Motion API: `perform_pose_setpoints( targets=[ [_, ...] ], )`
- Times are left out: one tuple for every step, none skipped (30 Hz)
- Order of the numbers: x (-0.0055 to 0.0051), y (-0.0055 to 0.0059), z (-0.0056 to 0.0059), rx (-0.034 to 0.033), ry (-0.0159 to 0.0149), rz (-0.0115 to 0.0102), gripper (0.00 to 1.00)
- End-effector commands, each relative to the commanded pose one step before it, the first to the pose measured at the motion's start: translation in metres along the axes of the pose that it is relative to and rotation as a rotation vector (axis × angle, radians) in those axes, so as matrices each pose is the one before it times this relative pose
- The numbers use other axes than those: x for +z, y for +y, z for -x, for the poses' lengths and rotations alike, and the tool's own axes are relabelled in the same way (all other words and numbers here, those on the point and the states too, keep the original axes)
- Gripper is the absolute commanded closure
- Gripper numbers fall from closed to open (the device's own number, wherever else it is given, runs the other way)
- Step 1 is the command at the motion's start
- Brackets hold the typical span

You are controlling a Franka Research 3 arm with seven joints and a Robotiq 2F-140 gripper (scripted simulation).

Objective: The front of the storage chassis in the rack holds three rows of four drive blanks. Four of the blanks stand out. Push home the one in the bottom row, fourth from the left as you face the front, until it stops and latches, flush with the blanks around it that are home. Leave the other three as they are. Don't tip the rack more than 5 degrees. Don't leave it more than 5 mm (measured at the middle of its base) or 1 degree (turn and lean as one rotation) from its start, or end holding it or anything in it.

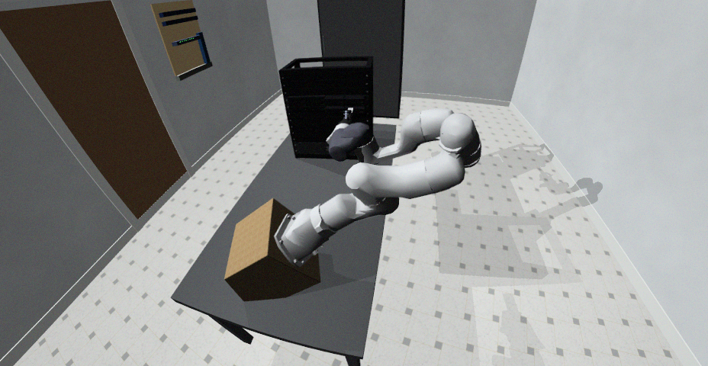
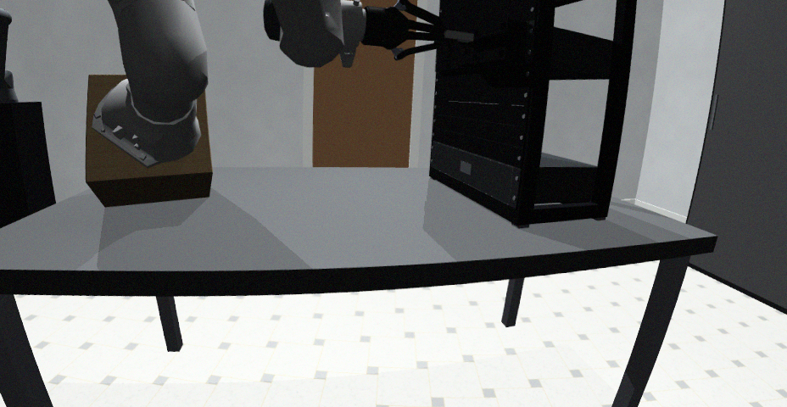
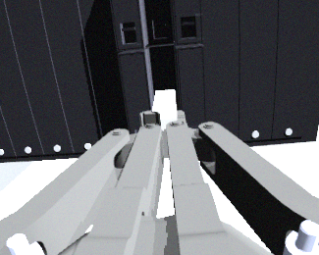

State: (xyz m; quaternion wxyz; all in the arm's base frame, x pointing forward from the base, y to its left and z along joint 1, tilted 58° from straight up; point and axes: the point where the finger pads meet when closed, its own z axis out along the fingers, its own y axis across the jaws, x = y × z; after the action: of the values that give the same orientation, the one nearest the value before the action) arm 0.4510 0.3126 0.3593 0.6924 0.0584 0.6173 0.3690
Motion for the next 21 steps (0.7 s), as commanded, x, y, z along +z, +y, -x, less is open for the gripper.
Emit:
perform_pose_setpoints(
  targets=[
    [0.00078,0.00026,0.00098,-0.00614,-0.00053,0.00076,1.00],
    [0.00000,0.00000,0.00000,0.00000,0.00000,0.00000,1.00],
    [0.00000,0.00000,0.00000,0.00000,0.00000,0.00000,1.00],
    [0.00000,0.00000,0.00000,0.00000,0.00000,0.00000,1.00],
    [0.00000,0.00000,0.00000,0.00000,0.00000,0.00000,1.00],
    [0.00001,-0.00021,0.00008,0.00000,0.00000,0.00000,1.00],
    [0.00004,-0.00125,0.00046,0.00000,-0.00001,0.00000,1.00],
    [0.00006,-0.00272,0.00099,0.00000,0.00001,0.00000,1.00],
    [0.00010,-0.00411,0.00150,0.00000,-0.00001,0.00000,1.00],
    [0.00011,-0.00507,0.00185,0.00000,0.00001,0.00000,1.00],
    [0.00000,0.00000,0.00000,0.00000,0.00000,0.00000,1.00],
    [0.00000,0.00000,0.00000,0.00000,0.00000,0.00000,1.00],
    [0.00013,-0.00538,0.00196,0.00000,-0.00001,0.00000,1.00],
    [0.00012,-0.00499,0.00182,0.00000,0.00000,0.00000,1.00],
    [0.00009,-0.00399,0.00145,0.00000,0.00001,0.00000,1.00],
    [0.00006,-0.00261,0.00095,0.00000,-0.00001,0.00000,1.00],
    [0.00002,-0.00119,0.00043,0.00000,0.00001,0.00000,1.00],
    [0.00000,-0.00020,0.00007,0.00000,0.00000,0.00000,1.00],
    [0.00019,0.00000,0.00000,0.00000,0.00000,0.00000,1.00],
    [0.00113,0.00000,-0.00001,0.00000,0.00001,0.00000,1.00],
    [0.00254,0.00000,0.00000,0.00000,0.00000,0.00000,1.00]
  ],
)
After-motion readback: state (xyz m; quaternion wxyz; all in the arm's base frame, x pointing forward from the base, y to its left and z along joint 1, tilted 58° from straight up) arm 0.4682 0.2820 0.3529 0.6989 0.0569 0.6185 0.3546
